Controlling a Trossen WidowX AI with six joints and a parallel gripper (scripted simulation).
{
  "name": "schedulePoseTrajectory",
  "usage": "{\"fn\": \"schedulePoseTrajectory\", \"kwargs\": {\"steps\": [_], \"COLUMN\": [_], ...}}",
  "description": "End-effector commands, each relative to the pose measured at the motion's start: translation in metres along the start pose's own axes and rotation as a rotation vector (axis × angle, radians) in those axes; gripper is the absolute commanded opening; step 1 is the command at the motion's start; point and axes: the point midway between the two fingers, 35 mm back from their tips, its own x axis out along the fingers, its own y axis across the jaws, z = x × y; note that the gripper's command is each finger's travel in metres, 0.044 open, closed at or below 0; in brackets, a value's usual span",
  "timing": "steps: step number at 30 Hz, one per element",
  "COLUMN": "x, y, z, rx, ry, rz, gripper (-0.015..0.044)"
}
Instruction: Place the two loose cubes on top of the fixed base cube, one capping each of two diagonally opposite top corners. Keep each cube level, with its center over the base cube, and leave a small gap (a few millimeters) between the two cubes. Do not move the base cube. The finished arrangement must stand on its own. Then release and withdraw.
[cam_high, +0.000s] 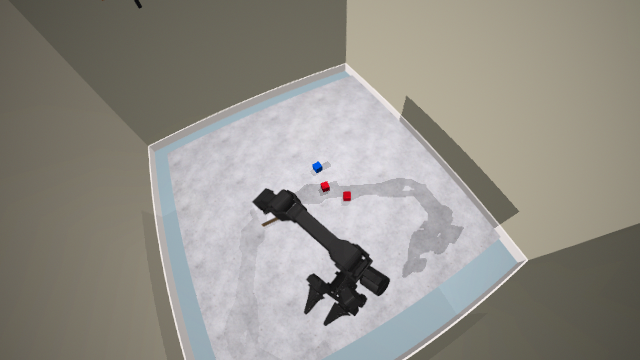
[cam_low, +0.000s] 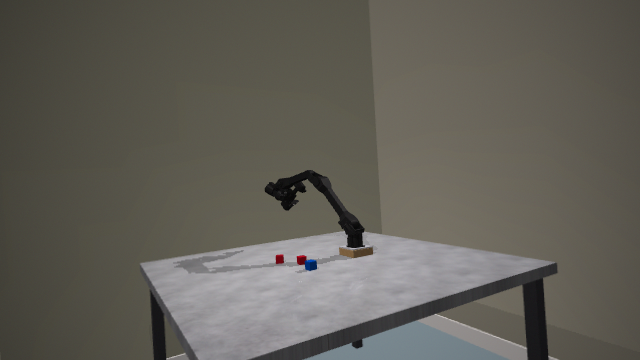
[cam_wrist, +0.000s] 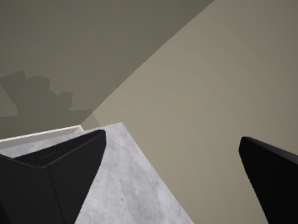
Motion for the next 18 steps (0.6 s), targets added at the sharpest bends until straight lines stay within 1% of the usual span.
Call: {"fn": "schedulePoseTrajectory", "kwargs": {"steps": [1, 3, 5, 12, 18], "x": [-0.002, -0.019, -0.047, -0.151, -0.243], "y": [0.001, 0.011, 0.025, 0.056, 0.057], "z": [0.000, -0.003, -0.009, -0.045, -0.094], "rx": [-0.004, -0.033, -0.081, -0.281, -0.490], "ry": [0.000, -0.002, -0.005, -0.010, -0.004], "rz": [0.010, 0.093, 0.216, 0.628, 0.952], "gripper": [0.0374, 0.0321, 0.0269, 0.0265, 0.0265]}}
